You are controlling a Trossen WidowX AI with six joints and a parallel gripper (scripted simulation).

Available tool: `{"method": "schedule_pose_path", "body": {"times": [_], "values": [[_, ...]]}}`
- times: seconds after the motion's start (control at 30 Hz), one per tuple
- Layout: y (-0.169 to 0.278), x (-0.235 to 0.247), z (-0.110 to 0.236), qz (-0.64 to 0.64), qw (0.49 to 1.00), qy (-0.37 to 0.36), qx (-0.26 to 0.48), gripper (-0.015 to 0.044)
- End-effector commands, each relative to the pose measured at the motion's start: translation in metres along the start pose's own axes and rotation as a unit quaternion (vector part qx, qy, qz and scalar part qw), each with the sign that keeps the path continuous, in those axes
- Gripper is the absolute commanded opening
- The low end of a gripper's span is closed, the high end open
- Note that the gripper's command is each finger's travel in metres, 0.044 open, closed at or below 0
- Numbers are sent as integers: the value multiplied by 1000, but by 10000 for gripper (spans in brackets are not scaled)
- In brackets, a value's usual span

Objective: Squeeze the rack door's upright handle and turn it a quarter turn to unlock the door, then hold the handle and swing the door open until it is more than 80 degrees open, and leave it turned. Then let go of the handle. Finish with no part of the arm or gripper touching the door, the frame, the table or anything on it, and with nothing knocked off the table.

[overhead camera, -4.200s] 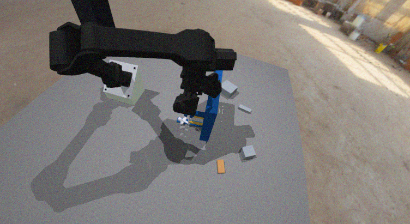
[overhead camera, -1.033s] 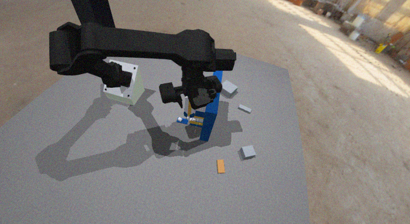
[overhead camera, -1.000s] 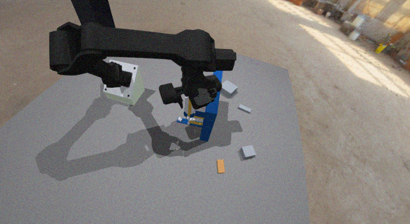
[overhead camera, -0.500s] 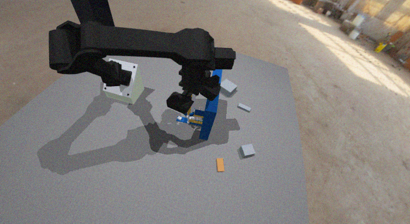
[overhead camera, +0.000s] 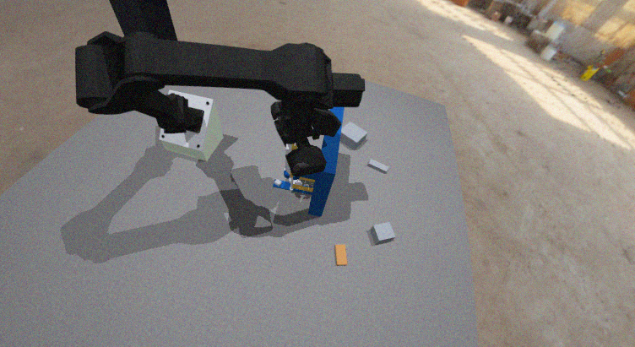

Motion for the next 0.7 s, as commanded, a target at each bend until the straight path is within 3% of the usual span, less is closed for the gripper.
{"method": "schedule_pose_path", "body": {"times": [0.0, 0.33, 0.67], "values": [[0, 0, 0, 90, 996, -1, 0, 287], [0, 0, 0, 331, 943, -1, -1, 287], [0, 0, 0, 553, 833, -1, -1, 287]]}}
Point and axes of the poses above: the point midway between the two fingers, 35 mm back from their tips, its own z axis back along the fingers, its own x axis across the jaws, y = z × x, the point moved 5 cm from there along z, back along the fingers, and after that the axes turned 14 degrees about z, right-handed, at the moved point
